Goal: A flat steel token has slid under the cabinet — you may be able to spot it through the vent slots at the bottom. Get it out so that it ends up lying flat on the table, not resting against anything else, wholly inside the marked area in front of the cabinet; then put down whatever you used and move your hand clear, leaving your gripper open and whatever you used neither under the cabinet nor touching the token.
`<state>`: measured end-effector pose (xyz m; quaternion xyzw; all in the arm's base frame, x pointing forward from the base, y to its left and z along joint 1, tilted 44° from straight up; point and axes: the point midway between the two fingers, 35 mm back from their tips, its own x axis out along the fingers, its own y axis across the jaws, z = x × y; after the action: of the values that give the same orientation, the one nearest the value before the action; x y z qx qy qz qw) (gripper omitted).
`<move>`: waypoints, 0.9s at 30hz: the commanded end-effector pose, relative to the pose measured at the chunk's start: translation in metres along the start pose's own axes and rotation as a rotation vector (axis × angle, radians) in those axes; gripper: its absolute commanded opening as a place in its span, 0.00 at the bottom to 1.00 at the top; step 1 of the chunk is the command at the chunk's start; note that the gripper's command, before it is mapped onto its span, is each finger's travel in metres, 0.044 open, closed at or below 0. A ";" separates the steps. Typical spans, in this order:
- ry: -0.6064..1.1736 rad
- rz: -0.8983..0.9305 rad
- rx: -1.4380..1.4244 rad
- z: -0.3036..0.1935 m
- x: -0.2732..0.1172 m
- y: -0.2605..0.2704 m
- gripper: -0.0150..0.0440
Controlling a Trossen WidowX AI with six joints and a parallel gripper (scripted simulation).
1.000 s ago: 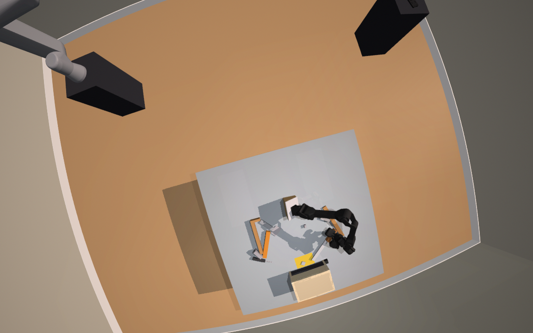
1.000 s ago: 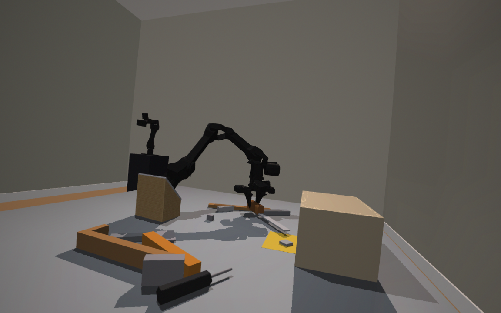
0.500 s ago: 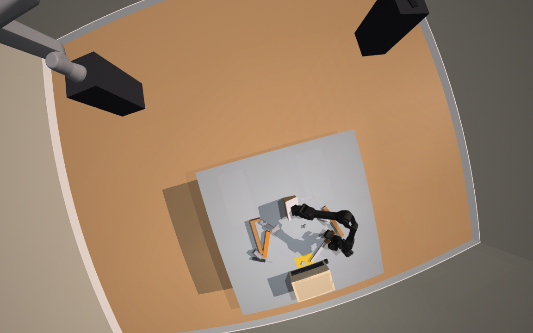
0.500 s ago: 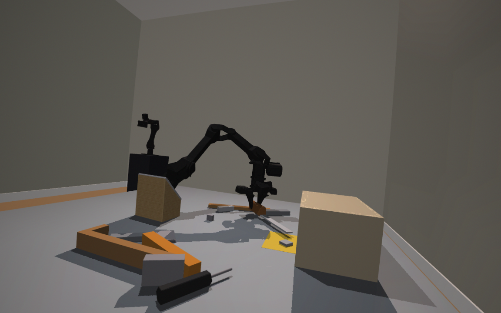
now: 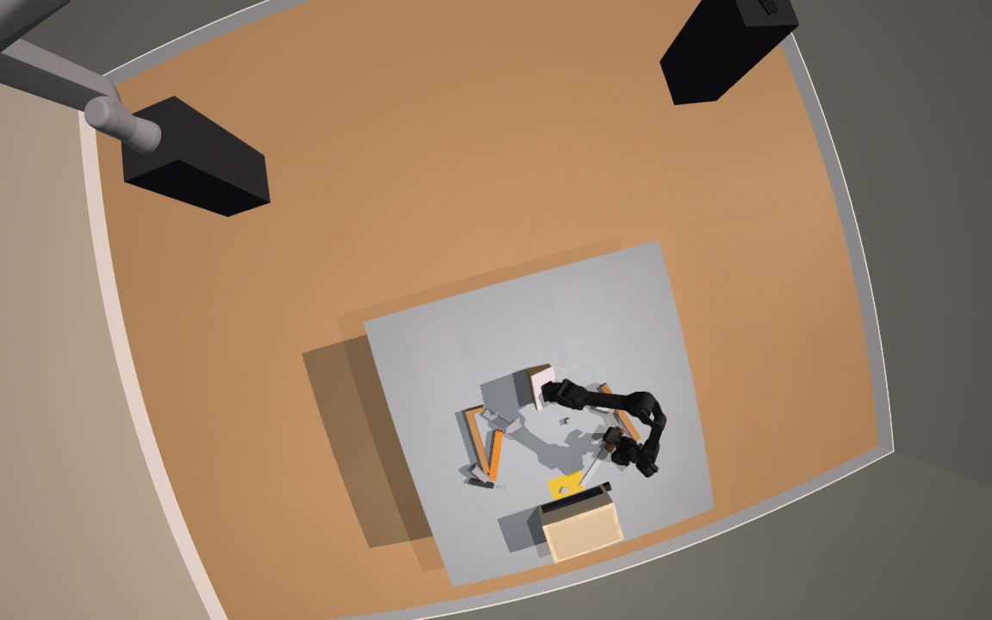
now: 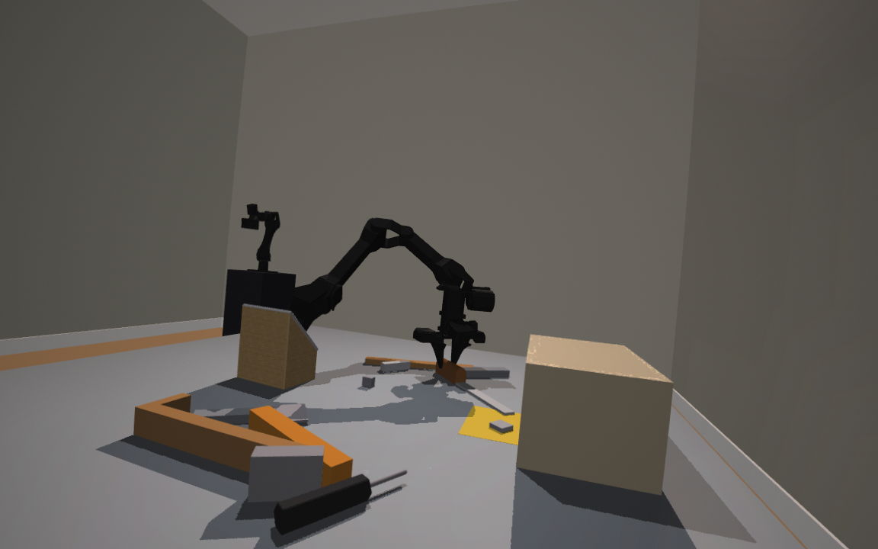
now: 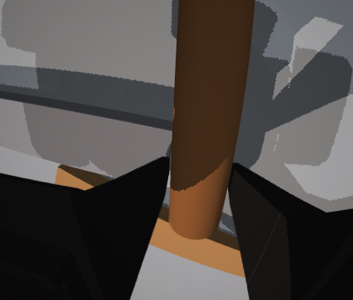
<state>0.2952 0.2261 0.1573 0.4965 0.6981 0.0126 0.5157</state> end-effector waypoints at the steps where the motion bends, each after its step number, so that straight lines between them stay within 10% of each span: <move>1: 0.000 0.000 0.000 0.000 0.000 0.000 0.59; 27: -0.022 0.006 -0.004 0.001 0.010 0.004 0.71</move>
<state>0.2990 0.2308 0.1553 0.5009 0.6887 0.0120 0.5241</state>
